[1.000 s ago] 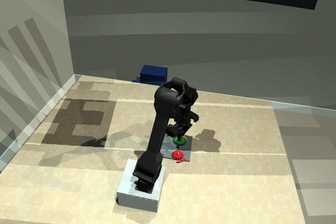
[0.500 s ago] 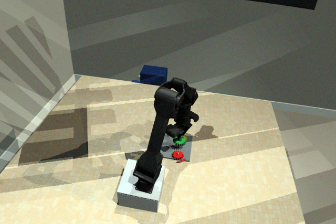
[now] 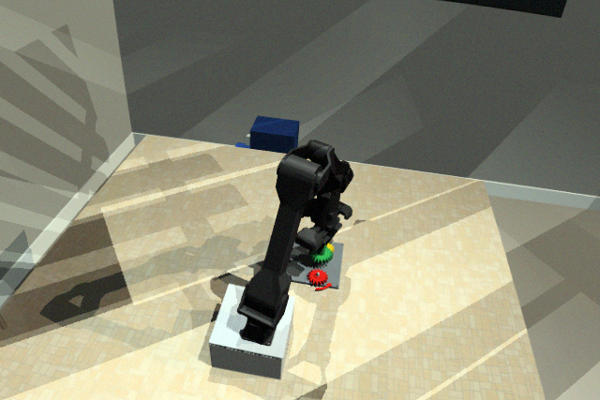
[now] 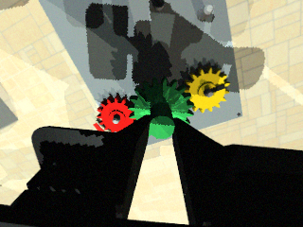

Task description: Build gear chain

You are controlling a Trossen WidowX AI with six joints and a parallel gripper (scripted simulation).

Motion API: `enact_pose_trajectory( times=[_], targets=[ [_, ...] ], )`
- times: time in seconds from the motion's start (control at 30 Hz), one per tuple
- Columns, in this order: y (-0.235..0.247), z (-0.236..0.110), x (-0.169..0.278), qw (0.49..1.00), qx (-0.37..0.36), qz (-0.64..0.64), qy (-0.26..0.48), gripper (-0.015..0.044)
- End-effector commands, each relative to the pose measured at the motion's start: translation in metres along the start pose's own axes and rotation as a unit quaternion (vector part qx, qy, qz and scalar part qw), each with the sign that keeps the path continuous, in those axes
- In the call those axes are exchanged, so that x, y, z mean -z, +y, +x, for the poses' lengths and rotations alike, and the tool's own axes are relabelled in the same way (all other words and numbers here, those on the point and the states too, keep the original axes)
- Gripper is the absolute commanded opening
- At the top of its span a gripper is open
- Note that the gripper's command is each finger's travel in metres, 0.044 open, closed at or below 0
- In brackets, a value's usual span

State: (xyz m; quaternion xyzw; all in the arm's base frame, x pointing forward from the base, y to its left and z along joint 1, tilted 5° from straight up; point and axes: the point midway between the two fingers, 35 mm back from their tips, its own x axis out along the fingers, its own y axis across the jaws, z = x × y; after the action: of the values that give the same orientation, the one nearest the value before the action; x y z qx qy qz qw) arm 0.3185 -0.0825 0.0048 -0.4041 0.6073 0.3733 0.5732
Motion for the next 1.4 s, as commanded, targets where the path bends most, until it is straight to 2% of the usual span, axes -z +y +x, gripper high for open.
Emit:
enact_pose_trajectory(
  times=[0.0, 0.37, 0.63, 1.37],
  targets=[
    [0.000, 0.009, 0.001, 1.000, -0.003, -0.001, 0.002, 0.0000],
    [0.001, 0.025, 0.000, 0.997, -0.003, 0.076, 0.003, 0.0000],
    [0.001, 0.023, 0.001, 0.991, -0.003, 0.136, 0.003, 0.0000],
    [0.001, 0.027, 0.001, 1.000, -0.003, -0.016, 0.002, 0.0000]
  ],
)
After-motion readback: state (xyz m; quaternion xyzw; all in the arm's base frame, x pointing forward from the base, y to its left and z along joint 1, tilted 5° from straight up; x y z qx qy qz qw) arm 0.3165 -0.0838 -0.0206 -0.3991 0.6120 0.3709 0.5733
